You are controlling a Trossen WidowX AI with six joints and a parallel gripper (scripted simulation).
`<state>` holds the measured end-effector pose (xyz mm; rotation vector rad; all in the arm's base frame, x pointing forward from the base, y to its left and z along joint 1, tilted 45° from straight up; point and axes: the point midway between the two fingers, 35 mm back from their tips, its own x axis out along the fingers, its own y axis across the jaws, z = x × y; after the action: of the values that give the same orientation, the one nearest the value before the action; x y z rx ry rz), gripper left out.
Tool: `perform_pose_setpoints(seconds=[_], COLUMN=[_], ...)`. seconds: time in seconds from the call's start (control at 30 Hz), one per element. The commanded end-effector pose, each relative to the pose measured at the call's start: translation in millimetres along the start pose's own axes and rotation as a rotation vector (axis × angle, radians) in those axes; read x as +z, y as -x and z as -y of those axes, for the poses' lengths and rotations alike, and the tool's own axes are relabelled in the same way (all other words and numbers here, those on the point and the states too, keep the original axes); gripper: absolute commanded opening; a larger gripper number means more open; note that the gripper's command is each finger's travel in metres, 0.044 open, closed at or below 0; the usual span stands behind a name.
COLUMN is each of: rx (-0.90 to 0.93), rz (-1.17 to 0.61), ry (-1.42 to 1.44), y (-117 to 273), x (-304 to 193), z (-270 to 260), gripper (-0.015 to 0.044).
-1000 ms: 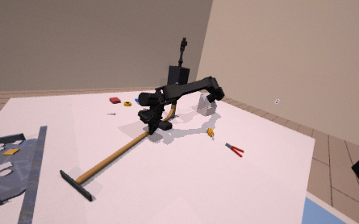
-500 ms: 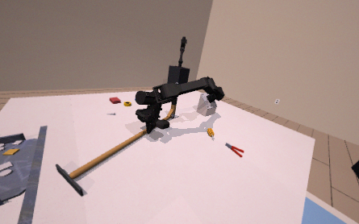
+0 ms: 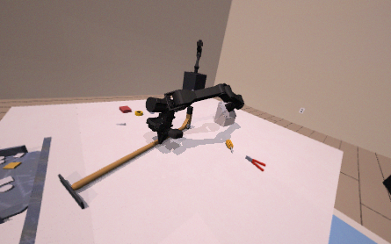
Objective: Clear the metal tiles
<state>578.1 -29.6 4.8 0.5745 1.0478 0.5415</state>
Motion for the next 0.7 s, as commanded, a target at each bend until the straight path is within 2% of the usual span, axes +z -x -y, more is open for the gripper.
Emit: perform_pose_setpoints(seconds=[0.0, 0.23, 0.67], rx=[0.000, -0.002, -0.019], rz=[0.016, 0.021, -0.016], ry=[0.015, 0.019, -0.060], y=[15.8, 29.0, 106.8], x=[6.0, 8.2, -2.8], z=[-0.1, -0.5, -19.1], gripper=[0.0000, 0.0000, 0.0000])
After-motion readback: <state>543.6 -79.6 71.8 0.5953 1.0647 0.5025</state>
